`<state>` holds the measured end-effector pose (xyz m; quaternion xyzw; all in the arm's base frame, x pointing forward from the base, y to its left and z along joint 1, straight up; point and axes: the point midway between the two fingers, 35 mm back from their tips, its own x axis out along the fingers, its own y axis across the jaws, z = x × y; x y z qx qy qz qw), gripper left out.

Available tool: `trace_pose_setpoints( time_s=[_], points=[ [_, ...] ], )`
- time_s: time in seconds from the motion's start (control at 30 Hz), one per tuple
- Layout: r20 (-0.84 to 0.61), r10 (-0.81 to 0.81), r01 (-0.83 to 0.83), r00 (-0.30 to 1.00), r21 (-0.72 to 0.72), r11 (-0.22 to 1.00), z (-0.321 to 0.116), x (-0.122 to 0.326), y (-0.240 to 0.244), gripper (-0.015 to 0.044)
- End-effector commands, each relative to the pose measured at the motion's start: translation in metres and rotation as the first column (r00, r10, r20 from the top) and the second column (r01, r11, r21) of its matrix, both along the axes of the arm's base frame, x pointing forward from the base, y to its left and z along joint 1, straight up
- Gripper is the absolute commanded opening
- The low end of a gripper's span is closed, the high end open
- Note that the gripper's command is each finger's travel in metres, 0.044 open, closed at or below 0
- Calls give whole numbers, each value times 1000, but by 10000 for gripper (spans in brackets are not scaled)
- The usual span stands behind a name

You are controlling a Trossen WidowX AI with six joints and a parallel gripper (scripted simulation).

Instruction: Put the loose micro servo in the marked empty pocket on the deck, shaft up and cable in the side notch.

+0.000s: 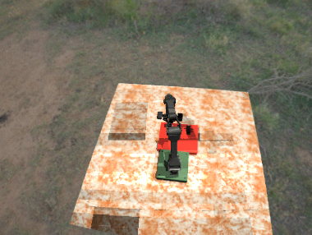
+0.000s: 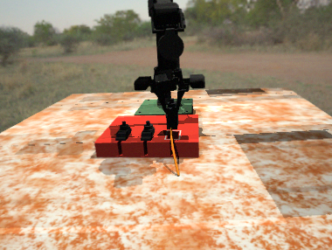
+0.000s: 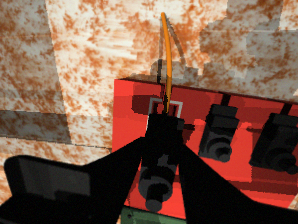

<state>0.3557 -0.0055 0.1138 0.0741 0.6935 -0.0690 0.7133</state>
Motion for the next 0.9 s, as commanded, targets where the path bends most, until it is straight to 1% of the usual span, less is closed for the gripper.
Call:
trace_pose_setpoints(
  time_s=[0.0, 0.33, 0.87],
  points=[
    [7, 4, -4, 1000, -3, 1000, -2, 4, -1, 0],
    [7, 4, -4, 1000, -3, 1000, -17, 5, -1, 0],
    [7, 4, -4, 1000, -3, 1000, -20, 6, -1, 0]
  ],
)
